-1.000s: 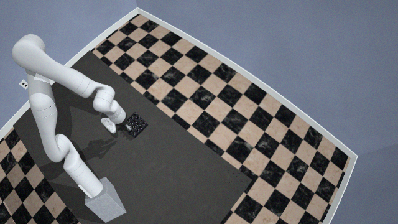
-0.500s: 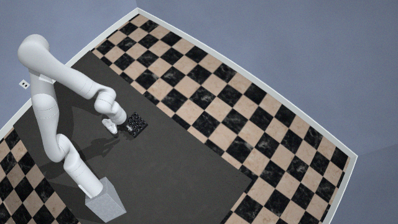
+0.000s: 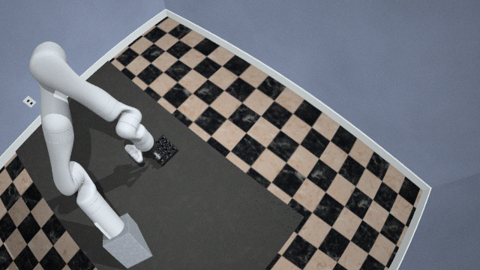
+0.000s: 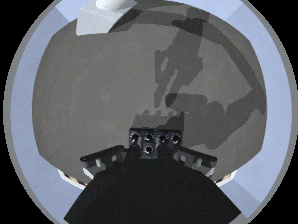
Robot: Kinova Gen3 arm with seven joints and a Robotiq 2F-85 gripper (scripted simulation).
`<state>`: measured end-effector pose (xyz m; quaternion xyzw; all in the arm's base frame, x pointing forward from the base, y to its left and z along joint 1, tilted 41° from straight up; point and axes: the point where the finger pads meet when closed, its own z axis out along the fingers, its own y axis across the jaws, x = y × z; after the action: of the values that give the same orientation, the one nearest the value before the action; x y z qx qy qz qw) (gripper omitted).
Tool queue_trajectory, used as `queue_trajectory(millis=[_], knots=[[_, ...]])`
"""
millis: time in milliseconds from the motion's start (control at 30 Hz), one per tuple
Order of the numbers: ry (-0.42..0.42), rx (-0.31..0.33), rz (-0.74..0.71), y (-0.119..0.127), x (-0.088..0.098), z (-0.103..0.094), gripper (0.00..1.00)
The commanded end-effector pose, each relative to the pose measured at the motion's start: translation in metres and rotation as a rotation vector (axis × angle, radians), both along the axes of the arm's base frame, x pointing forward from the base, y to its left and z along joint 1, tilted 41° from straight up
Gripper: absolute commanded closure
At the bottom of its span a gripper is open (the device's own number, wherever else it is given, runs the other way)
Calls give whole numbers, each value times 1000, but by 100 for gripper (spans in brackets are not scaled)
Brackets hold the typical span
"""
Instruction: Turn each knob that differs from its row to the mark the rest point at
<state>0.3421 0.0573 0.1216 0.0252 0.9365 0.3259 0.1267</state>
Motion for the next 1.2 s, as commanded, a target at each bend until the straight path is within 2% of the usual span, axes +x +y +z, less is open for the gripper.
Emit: queue_trajectory(millis=[0,1167], knots=[[0,2,4,4,0,-3,81],[-2,2,5,6,1,-6,81]])
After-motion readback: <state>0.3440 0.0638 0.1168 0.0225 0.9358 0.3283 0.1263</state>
